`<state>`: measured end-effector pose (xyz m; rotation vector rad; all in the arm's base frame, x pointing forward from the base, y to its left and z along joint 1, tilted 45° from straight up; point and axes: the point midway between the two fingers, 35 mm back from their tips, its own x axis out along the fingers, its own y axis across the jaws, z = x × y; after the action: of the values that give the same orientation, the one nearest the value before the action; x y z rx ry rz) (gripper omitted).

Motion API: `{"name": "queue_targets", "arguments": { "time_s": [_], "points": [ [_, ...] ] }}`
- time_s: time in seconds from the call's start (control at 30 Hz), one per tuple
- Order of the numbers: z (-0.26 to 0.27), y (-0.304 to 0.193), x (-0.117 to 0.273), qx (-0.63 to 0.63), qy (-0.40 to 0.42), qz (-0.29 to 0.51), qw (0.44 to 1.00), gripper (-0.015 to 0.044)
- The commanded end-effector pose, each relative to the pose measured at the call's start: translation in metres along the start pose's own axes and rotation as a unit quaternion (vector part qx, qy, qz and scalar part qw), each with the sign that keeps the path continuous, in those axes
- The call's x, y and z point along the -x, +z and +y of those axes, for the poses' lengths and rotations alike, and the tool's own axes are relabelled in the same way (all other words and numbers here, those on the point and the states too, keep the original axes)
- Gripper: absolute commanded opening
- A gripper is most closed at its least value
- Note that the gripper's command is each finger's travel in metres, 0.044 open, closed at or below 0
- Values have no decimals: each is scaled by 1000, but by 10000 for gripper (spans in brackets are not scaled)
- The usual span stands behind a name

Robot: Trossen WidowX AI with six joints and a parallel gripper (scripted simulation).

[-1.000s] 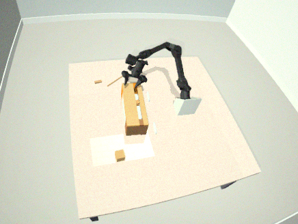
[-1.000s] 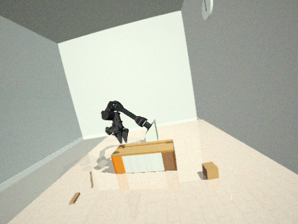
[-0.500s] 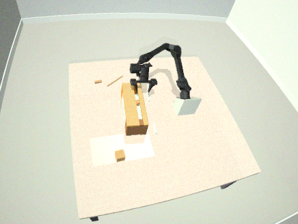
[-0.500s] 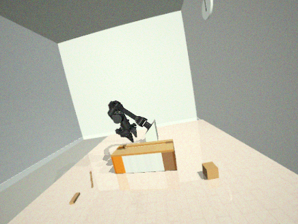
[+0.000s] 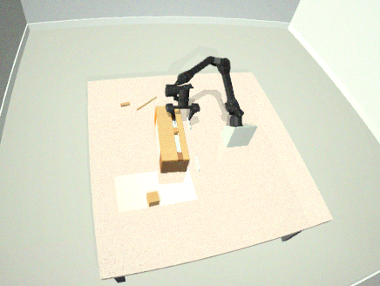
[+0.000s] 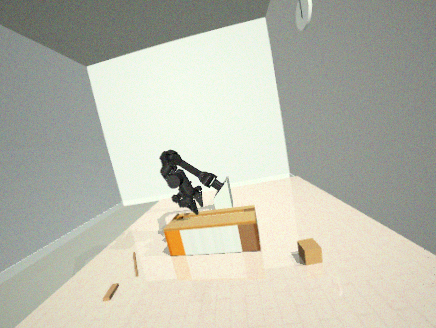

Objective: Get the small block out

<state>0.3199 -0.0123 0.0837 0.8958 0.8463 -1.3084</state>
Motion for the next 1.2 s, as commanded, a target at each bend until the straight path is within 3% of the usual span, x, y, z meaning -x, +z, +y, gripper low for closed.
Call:
{"name": "queue_targets", "arguments": {
  "time_s": [0.0, 1.17],
  "points": [
    [-1, 1, -7, 2, -2, 2, 1000, 400],
    [-5, 6, -48, 1, -2, -1, 1000, 400]
  ]
}}
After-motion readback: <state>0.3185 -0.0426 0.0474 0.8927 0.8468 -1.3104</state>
